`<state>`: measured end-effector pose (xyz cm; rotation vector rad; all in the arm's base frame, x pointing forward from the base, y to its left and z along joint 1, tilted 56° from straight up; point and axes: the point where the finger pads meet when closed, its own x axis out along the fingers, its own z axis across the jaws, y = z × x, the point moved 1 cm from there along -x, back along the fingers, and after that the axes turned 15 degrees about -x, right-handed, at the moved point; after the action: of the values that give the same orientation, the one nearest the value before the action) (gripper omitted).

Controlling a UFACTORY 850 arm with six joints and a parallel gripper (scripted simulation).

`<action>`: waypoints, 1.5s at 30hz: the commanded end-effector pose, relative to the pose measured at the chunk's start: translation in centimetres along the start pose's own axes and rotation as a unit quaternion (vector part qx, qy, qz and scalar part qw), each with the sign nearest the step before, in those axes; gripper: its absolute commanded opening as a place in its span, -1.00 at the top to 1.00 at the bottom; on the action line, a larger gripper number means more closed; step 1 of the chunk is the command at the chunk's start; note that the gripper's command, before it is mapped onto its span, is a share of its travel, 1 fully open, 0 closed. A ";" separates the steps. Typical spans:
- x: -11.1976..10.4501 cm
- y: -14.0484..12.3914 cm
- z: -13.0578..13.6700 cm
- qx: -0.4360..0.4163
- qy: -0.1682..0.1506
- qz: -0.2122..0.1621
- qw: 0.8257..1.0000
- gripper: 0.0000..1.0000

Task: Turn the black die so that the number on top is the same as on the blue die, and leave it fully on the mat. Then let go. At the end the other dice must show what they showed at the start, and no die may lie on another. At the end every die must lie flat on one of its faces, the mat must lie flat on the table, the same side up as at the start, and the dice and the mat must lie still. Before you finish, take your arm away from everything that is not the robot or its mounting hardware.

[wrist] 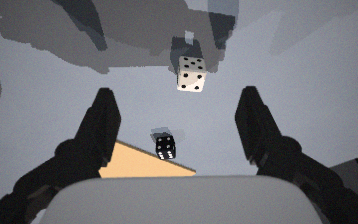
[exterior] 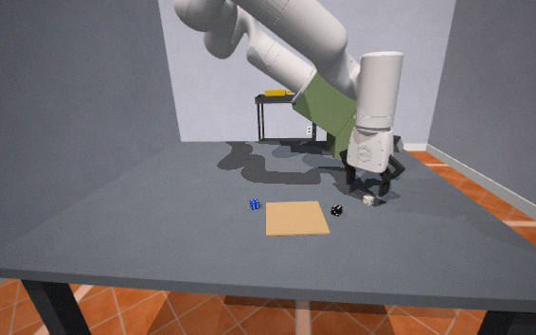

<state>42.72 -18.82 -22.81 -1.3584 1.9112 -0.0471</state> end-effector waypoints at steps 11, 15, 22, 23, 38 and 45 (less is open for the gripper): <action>-0.1 2.9 1.8 0.001 0.000 -0.001 1.000 -1.00; -0.1 2.9 1.8 0.001 0.000 -0.001 1.000 -1.00; -0.1 2.9 1.8 0.001 0.000 -0.001 1.000 -1.00; -0.1 2.9 1.8 0.001 0.000 -0.001 1.000 -1.00; -0.1 2.9 1.8 0.001 0.000 -0.001 1.000 -1.00; -0.1 2.9 1.8 0.001 0.000 -0.001 1.000 -1.00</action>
<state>41.45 -16.84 -25.35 -1.3583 1.9109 -0.0488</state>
